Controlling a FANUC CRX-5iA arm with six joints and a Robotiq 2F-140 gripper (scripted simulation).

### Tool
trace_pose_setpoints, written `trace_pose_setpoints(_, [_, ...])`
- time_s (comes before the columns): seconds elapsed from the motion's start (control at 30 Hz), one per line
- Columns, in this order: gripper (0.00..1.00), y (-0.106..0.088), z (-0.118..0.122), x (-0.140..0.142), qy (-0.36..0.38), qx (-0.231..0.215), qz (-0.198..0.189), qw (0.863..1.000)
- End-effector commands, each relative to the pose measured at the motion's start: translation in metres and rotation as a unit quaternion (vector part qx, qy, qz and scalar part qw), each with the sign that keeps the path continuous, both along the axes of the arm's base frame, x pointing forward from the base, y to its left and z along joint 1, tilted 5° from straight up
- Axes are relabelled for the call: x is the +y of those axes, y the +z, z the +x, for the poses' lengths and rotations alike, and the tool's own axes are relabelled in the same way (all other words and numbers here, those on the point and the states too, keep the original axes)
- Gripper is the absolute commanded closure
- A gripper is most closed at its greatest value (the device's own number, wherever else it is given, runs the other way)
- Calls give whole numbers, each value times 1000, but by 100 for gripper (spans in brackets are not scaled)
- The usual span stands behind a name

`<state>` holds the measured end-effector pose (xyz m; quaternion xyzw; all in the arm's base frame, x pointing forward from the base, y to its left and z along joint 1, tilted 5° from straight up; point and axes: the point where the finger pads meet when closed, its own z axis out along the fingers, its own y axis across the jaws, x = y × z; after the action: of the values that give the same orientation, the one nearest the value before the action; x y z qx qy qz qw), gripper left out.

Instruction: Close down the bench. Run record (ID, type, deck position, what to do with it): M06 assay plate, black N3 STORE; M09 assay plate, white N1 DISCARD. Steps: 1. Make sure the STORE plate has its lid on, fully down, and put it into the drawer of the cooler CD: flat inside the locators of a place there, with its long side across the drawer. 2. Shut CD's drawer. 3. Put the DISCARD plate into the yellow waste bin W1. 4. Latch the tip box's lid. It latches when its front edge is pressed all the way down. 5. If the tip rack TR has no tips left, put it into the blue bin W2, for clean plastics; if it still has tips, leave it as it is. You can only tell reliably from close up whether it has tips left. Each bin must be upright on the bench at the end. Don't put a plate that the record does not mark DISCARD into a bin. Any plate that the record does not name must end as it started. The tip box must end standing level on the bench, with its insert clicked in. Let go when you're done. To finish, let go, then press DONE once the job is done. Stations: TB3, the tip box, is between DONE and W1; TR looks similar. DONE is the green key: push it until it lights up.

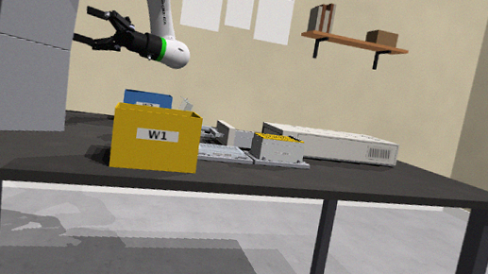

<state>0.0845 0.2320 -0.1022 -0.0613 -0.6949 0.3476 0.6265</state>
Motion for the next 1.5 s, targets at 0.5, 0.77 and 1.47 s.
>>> trace_pose_setpoints(0.5, [0,1,0,0,0,0,1,1000])
trace_pose_setpoints(0.77, [90,-13,14,-6,-13,-4,116,993])
trace_pose_setpoints(1.47, [90,-44,54,-24,8,-21,409,912])
